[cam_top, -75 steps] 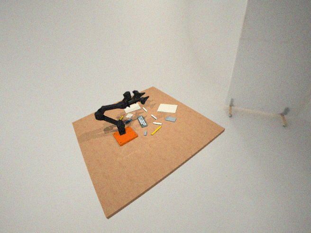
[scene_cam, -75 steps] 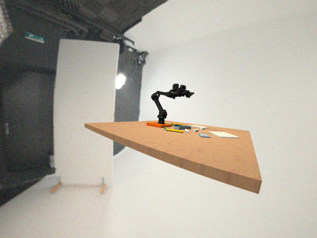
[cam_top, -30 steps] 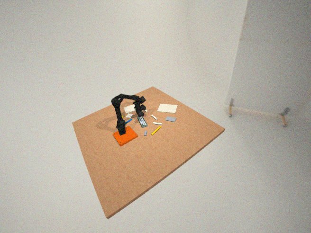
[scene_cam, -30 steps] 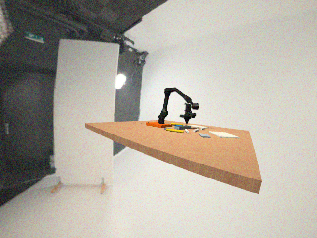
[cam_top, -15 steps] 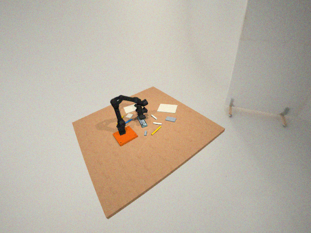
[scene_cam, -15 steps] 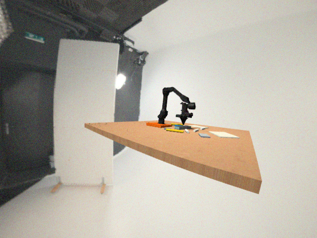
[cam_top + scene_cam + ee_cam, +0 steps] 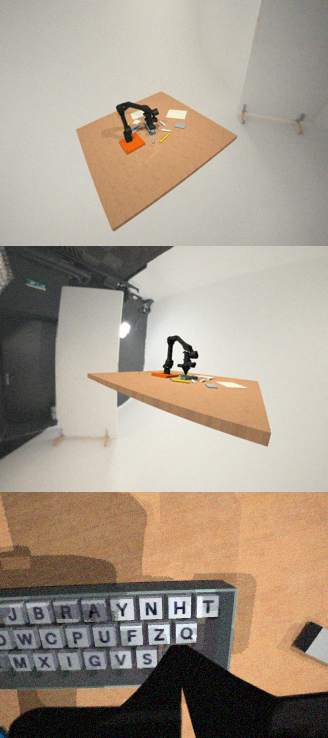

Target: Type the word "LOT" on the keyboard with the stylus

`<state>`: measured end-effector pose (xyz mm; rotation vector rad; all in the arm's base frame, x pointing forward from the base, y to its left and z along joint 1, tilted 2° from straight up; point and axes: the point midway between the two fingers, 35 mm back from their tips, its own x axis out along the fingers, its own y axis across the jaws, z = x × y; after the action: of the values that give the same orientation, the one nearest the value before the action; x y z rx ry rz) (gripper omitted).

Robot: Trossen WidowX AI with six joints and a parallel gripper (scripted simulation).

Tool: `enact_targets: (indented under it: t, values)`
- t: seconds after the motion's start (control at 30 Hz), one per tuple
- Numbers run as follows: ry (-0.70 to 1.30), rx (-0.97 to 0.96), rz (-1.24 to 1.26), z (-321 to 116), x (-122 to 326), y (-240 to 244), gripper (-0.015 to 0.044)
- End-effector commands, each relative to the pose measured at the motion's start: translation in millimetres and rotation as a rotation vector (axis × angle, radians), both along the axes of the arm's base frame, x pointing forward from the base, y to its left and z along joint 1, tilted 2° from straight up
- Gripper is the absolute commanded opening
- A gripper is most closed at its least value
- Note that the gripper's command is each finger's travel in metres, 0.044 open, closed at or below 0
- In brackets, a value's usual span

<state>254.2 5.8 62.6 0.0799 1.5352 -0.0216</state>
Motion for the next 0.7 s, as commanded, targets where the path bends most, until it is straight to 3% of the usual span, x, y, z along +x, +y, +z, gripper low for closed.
enact_targets:
  t: [0.0, 0.27, 0.67]
  values:
    - [-0.005, 0.003, 0.007, 1, -1, -2, 0.0]
    - [-0.003, 0.005, 0.007, 1, -27, 24, 0.0]
    - [-0.003, 0.005, 0.007, 1, -27, 26, 0.0]
